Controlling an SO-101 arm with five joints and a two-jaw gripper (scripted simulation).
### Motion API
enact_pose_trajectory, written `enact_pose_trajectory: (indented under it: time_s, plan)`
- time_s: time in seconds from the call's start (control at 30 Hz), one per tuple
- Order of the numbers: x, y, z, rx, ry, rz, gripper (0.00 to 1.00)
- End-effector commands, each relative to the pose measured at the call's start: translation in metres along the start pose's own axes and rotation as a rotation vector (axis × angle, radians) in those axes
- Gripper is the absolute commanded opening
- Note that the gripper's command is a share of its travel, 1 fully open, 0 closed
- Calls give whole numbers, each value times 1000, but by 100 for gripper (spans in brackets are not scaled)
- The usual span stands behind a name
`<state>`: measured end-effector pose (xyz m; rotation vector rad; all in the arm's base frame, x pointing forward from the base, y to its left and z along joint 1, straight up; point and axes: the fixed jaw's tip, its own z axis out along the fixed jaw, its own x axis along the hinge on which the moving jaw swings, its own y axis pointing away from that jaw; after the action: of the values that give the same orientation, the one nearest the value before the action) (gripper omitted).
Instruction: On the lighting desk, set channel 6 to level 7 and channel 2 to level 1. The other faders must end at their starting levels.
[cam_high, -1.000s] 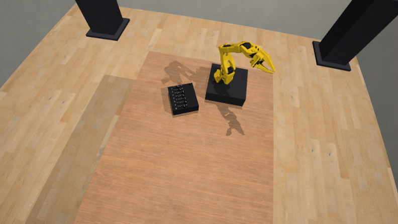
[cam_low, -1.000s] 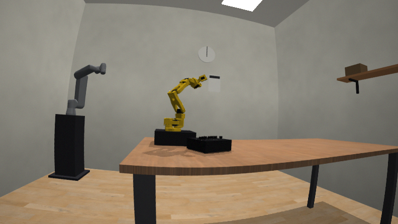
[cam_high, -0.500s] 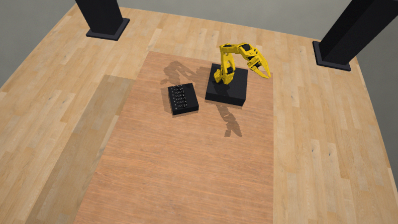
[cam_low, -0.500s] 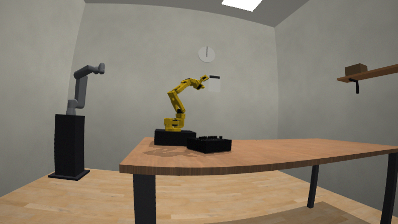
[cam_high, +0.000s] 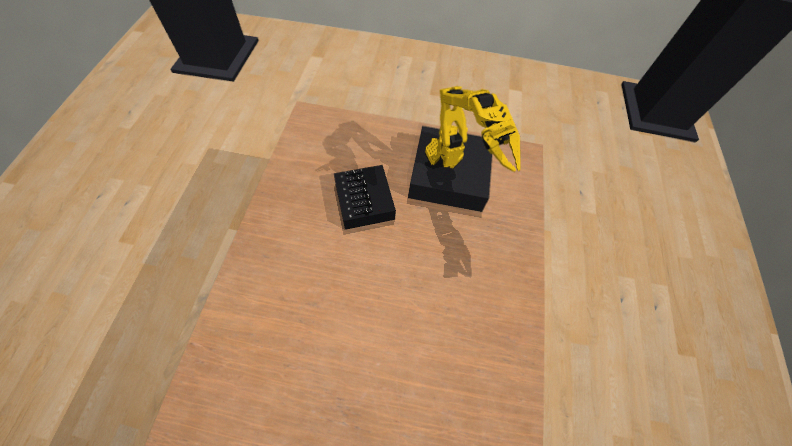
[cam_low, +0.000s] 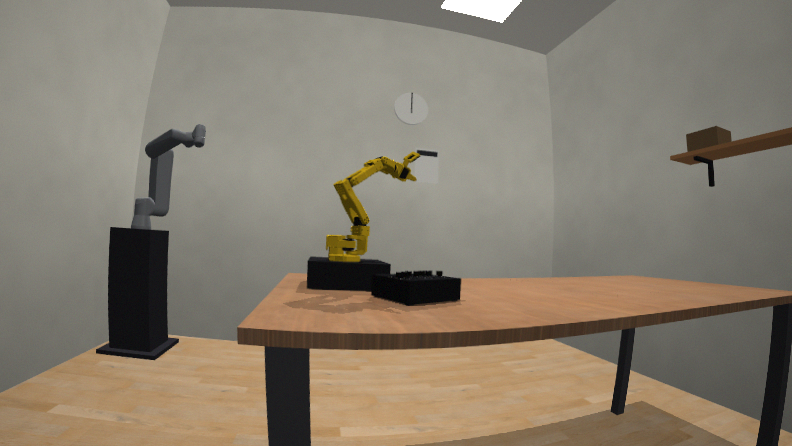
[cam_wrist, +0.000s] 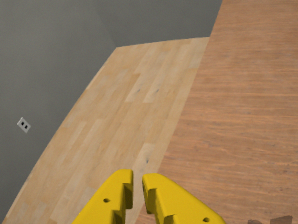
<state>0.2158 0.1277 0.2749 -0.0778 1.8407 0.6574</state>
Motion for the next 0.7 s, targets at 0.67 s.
enact_pose_trajectory:
  time_s: [0.67]
  plan:
    - [17,-107,-1,347,315,-705,0]
